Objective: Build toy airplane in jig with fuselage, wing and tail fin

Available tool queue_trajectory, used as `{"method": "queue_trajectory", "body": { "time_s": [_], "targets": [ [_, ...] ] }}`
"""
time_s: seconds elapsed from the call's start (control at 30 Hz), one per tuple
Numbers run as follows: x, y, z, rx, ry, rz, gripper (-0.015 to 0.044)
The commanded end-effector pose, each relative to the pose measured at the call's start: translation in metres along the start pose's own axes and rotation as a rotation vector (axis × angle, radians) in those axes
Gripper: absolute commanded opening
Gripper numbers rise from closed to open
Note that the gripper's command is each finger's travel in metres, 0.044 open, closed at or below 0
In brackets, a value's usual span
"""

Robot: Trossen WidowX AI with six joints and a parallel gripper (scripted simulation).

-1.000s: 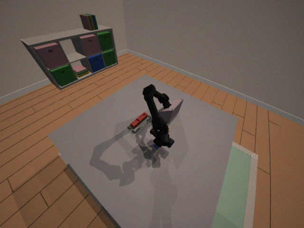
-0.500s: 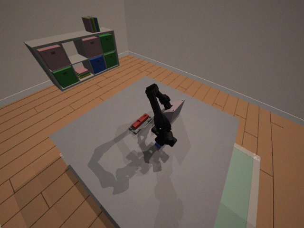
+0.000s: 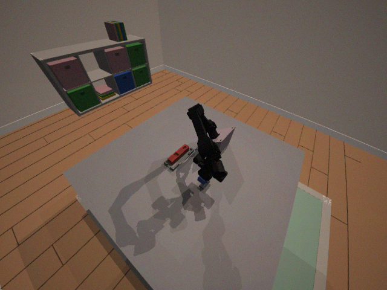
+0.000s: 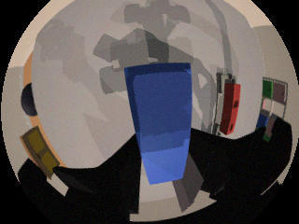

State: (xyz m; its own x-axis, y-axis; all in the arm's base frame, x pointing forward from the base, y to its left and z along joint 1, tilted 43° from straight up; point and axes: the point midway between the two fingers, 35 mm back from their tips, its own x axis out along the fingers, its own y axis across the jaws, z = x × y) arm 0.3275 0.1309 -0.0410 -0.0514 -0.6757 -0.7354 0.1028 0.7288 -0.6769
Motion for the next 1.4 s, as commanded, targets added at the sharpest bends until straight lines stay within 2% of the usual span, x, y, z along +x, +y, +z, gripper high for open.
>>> {"method": "queue_trajectory", "body": {
  "time_s": [0.0, 0.23, 1.37],
  "targets": [
    [-0.016, -0.001, 0.001, 0.014, -0.010, 0.017, 0.0000],
    [-0.016, -0.006, 0.003, 0.039, -0.010, 0.019, 0.0000],
    [-0.004, -0.117, 0.025, 0.604, 0.002, 0.049, 0.0000]
  ]
}}
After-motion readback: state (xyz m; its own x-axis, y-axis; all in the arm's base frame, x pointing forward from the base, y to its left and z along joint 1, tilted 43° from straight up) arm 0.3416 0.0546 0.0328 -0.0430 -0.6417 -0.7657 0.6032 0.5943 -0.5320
